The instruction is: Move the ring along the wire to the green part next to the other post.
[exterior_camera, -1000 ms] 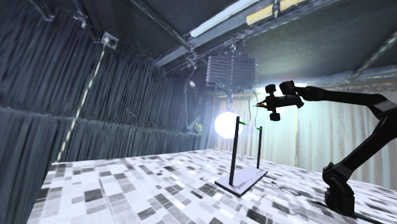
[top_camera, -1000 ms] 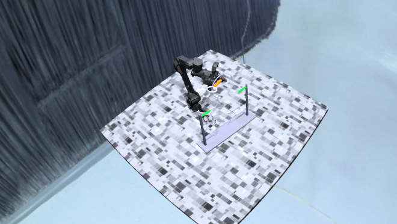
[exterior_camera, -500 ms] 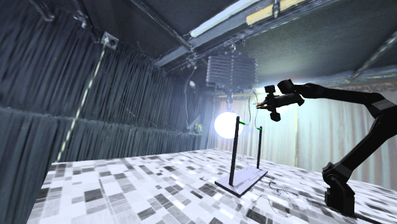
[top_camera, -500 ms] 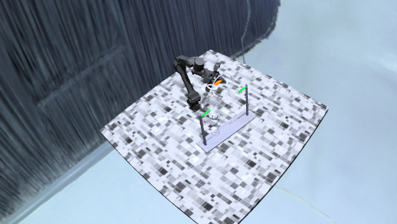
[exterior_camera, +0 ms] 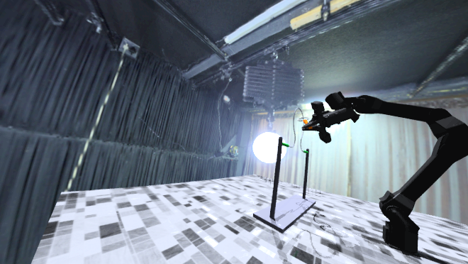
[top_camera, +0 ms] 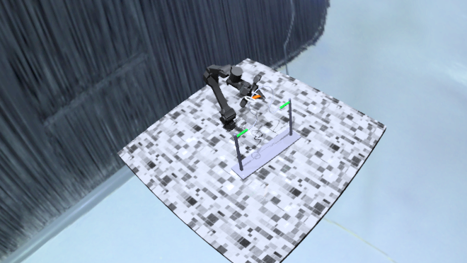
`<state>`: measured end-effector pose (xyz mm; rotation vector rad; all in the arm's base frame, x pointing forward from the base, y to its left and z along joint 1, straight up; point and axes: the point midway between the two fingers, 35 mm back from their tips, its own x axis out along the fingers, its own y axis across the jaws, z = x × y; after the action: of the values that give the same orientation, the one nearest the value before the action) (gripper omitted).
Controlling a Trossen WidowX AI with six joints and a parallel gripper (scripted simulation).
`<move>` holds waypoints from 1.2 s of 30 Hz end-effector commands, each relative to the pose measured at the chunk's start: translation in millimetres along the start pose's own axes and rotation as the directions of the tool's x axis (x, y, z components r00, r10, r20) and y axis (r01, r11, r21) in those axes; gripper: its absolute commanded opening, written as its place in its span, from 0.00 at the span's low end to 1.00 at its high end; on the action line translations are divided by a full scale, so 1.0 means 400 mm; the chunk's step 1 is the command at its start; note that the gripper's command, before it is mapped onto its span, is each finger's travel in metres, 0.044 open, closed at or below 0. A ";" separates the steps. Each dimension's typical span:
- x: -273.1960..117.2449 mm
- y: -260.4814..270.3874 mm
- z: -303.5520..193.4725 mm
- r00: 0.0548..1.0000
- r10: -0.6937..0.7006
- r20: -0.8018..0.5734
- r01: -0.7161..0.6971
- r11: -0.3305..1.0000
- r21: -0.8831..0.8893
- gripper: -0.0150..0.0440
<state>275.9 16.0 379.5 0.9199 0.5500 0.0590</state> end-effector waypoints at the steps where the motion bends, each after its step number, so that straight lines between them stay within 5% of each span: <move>1: 0.000 -0.004 0.001 1.000 -0.029 0.008 0.029 0.999 -0.044 0.00; 36: -0.001 -0.048 0.011 0.958 -0.261 0.115 0.285 0.880 -0.379 0.00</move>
<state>274.4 2.5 367.6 0.4825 0.5790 -0.0993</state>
